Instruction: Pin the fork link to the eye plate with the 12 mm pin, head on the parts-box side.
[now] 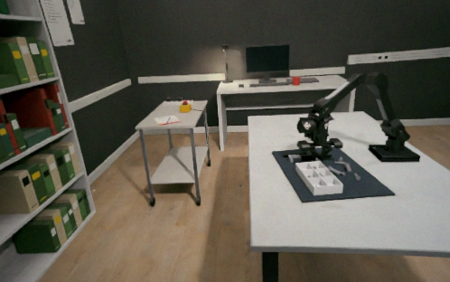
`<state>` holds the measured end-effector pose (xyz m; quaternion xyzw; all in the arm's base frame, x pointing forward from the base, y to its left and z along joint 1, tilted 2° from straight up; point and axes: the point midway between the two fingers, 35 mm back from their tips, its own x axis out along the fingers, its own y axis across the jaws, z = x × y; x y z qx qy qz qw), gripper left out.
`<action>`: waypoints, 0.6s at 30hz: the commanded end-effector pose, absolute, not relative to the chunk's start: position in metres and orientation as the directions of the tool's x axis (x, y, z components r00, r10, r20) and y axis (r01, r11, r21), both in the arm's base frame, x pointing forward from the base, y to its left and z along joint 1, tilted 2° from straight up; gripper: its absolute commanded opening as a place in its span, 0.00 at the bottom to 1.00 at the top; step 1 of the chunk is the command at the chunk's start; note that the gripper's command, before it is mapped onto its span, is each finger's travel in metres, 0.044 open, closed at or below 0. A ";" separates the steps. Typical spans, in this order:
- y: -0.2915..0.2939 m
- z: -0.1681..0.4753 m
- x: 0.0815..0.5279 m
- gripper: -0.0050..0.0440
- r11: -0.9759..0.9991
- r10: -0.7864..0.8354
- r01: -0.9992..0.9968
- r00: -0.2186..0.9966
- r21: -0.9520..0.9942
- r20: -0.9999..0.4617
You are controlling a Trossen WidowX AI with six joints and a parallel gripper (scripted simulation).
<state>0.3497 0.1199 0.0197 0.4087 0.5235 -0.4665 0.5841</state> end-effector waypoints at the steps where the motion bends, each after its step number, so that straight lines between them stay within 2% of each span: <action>1: 0.125 0.023 0.353 0.39 0.231 -0.109 0.973 0.028 0.002 -0.994; 18: 0.128 0.023 0.352 0.39 0.232 -0.109 0.973 0.027 0.001 -0.994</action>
